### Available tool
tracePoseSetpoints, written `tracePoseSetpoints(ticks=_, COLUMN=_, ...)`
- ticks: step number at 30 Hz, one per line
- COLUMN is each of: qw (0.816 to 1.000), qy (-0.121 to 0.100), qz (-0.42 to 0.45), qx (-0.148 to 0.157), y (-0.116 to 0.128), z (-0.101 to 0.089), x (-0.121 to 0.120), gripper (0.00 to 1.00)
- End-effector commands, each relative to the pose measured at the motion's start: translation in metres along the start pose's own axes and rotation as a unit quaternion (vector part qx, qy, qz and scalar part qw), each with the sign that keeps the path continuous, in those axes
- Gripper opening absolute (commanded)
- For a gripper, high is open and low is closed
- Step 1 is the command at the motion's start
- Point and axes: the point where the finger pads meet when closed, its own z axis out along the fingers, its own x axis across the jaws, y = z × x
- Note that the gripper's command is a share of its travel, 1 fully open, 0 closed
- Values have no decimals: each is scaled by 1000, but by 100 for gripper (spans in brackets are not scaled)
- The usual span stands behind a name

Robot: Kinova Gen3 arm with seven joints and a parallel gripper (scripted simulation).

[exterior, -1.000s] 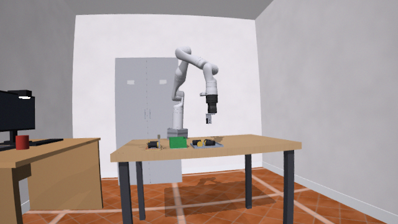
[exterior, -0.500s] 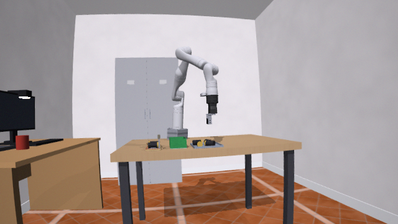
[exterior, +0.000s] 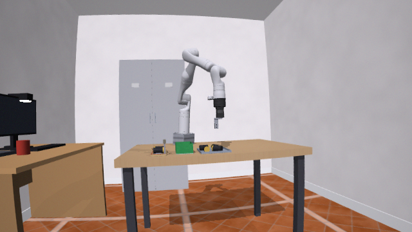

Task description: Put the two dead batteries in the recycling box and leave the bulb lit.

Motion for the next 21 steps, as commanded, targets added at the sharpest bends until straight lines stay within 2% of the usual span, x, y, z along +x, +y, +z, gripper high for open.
tracePoseSetpoints(ticks=1, qw=1000, qy=-2, qz=16, qx=0, y=1, z=-1, x=-1, gripper=90)
tracePoseSetpoints(ticks=13, qw=989, qy=-1, qz=145, qx=0, y=1, z=-1, x=-1, gripper=90)
tracePoseSetpoints(ticks=15, qw=989, qy=-1, qz=145, qx=0, y=1, z=-1, x=-1, gripper=90)
tracePoseSetpoints(ticks=21, qw=979, qy=-1, qz=203, qx=-1, y=1, z=-1, x=-1, gripper=90)
